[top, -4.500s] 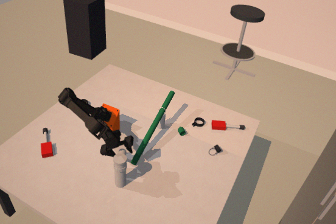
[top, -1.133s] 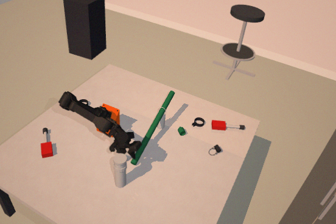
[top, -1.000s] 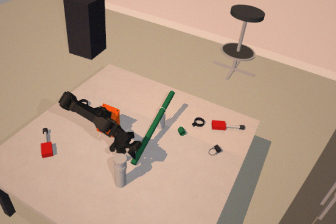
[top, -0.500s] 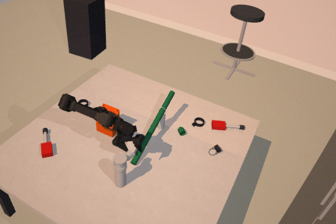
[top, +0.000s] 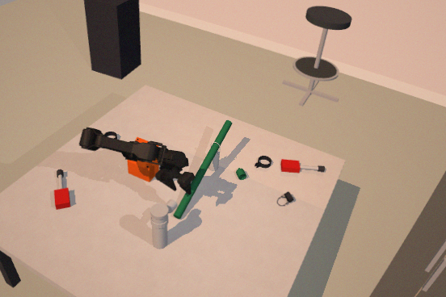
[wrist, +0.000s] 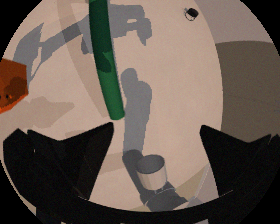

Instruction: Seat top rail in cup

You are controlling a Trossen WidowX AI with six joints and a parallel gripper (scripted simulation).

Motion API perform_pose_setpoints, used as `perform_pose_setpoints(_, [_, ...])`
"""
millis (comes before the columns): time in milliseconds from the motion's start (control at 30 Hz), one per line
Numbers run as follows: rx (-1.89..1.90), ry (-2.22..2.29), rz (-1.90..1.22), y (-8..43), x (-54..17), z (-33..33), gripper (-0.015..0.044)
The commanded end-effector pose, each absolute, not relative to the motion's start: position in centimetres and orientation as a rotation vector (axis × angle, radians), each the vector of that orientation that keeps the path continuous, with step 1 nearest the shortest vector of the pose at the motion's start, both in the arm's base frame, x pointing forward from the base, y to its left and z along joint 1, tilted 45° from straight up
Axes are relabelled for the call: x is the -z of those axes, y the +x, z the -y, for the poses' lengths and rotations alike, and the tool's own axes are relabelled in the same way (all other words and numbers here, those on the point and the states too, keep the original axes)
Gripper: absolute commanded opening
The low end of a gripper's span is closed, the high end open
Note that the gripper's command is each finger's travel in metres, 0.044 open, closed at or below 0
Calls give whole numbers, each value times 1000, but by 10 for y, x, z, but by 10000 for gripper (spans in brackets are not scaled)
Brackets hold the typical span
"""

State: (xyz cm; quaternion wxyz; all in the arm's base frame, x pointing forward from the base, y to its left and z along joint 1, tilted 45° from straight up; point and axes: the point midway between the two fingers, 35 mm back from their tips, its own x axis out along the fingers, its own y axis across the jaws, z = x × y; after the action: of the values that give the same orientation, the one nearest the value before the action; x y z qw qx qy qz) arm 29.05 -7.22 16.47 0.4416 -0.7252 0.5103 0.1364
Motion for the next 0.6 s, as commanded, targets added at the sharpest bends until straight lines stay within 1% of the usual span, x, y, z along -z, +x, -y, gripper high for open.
perform_pose_setpoints(0, [-153, -1547, -1272, 293, -161, 48, 440])
perform_pose_setpoints(367, [307, -969, -1161, 288, -152, -14, 440])
perform_pose_setpoints(567, [452, -803, -1078, 284, -153, -36, 440])
